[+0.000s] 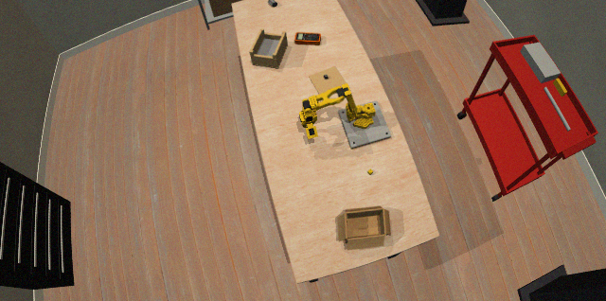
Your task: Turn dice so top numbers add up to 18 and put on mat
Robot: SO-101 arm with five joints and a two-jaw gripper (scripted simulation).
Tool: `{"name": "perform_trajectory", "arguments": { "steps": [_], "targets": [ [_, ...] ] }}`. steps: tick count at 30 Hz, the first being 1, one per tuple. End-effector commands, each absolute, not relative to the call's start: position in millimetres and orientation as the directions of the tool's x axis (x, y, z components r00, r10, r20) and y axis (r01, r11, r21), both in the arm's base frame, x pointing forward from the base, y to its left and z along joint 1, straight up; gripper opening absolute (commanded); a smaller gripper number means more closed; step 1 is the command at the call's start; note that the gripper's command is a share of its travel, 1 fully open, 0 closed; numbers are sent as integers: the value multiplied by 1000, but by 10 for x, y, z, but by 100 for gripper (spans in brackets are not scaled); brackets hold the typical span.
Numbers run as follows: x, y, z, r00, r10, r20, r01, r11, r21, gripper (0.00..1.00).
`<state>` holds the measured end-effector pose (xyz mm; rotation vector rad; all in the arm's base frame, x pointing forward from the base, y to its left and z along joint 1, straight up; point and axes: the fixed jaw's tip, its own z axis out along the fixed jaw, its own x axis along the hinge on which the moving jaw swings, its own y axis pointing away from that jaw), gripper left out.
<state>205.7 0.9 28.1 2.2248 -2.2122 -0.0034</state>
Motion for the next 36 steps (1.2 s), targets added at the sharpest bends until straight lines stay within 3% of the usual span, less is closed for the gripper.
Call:
{"name": "perform_trajectory", "arguments": {
  "steps": [1,36],
  "targets": [
    [2014,-5,220,9,-1000,0,-999,-9,34,0],
    [2009,-5,96,9,-1000,0,-999,-9,34,0]
  ]
}}
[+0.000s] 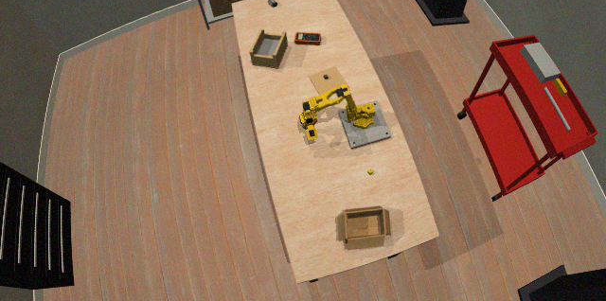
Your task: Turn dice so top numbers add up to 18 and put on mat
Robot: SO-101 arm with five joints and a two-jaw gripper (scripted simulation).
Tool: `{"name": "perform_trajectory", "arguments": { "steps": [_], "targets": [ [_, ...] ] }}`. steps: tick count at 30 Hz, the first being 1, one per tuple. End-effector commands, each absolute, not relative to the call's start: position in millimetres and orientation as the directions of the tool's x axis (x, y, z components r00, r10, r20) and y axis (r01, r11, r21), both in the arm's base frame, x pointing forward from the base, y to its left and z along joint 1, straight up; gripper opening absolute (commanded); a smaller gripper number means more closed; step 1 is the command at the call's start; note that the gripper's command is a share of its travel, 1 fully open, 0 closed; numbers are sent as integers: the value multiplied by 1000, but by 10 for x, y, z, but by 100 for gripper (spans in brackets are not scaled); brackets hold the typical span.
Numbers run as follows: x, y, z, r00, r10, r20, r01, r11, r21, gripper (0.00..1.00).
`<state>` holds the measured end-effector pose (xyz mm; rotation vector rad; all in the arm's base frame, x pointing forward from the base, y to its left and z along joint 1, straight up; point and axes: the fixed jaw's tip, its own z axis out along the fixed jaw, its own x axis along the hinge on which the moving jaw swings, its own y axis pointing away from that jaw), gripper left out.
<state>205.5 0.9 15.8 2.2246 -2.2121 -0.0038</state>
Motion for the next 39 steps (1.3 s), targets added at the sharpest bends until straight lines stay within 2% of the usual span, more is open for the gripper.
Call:
{"name": "perform_trajectory", "arguments": {
  "steps": [1,39],
  "targets": [
    [2009,-4,89,9,-1000,0,-999,-9,34,0],
    [2003,-4,-58,9,-1000,0,-999,-9,34,0]
  ]
}}
